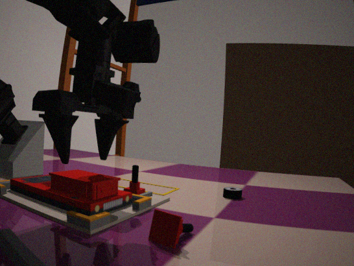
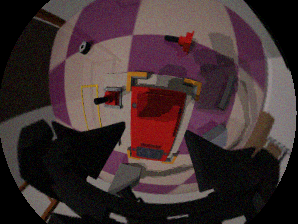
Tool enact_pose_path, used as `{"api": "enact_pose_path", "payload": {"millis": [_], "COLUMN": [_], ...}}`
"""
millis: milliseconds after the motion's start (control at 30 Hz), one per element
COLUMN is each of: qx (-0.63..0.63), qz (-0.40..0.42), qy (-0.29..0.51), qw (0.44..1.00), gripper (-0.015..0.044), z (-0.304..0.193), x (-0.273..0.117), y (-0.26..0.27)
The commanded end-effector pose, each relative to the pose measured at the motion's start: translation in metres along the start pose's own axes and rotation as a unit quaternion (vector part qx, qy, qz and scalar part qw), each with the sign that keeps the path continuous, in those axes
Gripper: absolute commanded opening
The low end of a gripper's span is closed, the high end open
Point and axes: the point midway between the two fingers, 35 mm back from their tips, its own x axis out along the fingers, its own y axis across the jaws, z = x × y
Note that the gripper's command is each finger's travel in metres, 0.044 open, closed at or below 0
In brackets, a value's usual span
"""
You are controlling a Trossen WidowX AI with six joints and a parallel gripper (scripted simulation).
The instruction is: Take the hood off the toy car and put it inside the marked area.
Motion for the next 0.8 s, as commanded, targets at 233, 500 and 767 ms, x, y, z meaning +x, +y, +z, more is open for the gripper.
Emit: {"api": "enact_pose_path", "payload": {"millis": [233,500,767], "qx": [-0.004,-0.004,-0.004], "qz": [-0.004,-0.004,-0.004], "qy": [0.001,0.001,0.001], "qw": [1.0,1.0,1.0], "gripper": [0.044,0.044,0.044], "z": [-0.002,-0.002,-0.002], "x": [0.009,0.014,0.02], "y": [0.0,0.0,0.0]}}
